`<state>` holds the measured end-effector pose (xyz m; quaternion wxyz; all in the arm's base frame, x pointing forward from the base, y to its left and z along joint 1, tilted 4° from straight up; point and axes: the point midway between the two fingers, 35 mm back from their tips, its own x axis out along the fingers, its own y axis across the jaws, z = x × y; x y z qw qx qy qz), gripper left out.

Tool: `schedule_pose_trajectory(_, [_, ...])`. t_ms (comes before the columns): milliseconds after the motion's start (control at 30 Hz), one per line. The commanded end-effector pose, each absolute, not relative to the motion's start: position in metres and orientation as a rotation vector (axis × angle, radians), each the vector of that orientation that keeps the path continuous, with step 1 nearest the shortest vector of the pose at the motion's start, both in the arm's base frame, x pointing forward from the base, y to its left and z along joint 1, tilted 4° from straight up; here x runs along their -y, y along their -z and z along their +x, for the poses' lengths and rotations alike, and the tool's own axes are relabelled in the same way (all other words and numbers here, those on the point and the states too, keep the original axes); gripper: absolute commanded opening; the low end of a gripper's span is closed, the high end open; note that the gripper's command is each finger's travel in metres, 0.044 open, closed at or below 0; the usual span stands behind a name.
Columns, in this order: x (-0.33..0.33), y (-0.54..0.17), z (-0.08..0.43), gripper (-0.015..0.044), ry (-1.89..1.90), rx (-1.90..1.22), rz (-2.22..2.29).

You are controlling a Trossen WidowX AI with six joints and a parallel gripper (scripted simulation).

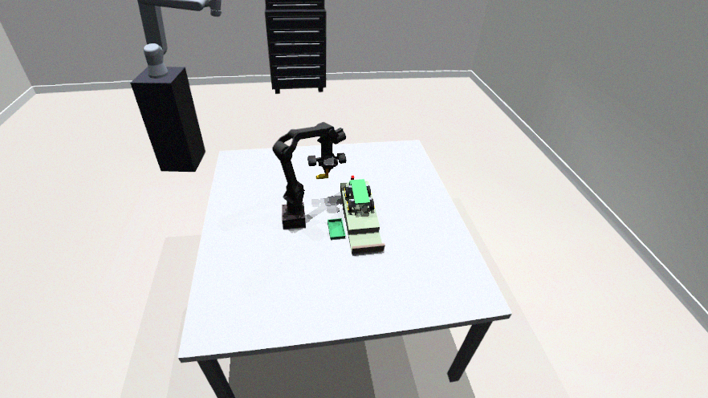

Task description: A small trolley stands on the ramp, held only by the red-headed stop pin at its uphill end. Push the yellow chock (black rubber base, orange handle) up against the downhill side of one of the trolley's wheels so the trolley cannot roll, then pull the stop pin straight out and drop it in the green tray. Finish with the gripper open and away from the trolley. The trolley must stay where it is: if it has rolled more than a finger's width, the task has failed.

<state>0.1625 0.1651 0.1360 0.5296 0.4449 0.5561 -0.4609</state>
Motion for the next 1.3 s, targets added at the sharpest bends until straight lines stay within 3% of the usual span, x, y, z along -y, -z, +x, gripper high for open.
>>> schedule_pose_trajectory(0, [-0.152, -0.135, 0.166, 0.0000, 1.123, -1.318, 1.078])
schedule_pose_trajectory(1267, [-0.030, -0.126, 0.218, 0.0000, 1.137, -1.300, 1.082])
